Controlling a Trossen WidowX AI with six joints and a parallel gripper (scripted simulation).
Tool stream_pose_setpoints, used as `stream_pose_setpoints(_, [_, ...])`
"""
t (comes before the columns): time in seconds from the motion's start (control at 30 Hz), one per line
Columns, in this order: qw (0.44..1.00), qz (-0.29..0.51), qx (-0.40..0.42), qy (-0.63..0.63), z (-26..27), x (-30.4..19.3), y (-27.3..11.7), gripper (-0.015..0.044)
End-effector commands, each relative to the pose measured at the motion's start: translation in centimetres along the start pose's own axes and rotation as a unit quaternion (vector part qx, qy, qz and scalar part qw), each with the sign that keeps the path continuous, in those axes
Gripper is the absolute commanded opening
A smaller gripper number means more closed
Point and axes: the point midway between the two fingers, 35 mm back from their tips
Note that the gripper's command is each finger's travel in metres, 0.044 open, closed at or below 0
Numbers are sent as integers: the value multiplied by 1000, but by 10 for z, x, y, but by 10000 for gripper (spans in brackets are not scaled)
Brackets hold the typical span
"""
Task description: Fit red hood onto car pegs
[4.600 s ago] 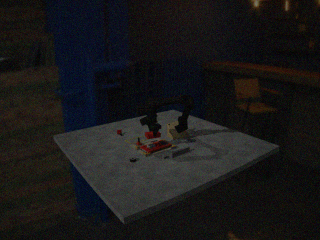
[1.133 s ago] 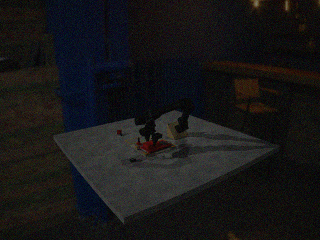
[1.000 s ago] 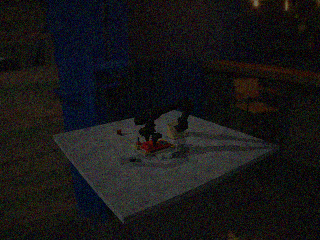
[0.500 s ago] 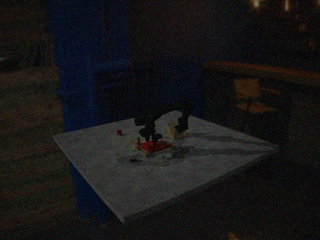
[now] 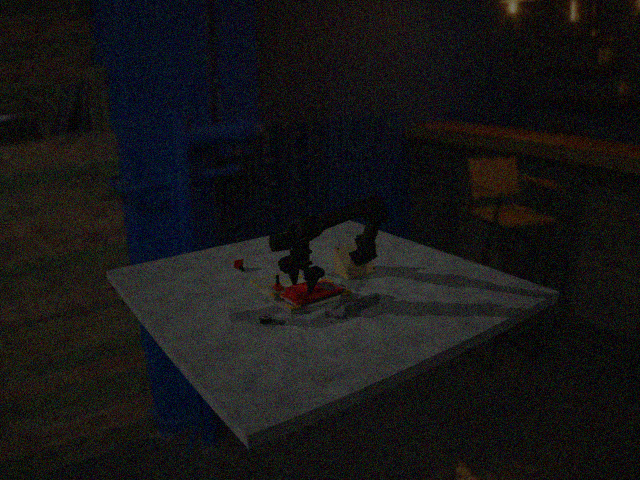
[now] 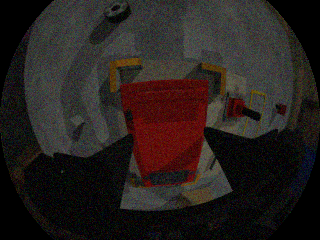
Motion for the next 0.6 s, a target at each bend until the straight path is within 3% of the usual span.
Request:
stream_pose_setpoints(0.0, [1000, -1, -2, -2, -1, 2, -12, 440])
stream_pose_setpoints(0.2, [1000, 0, -2, -1, -1, 1, -69, 440])
stream_pose_setpoints(0.57, [1000, 0, -1, -1, -1, 0, -71, 440])
Point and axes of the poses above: the point midway between the two fingers, 35 mm back from their tips, its own y axis out along the fingers, its own z axis across the jaws, x = y × z, and after that the axes turned 5 degrees about y, right-handed
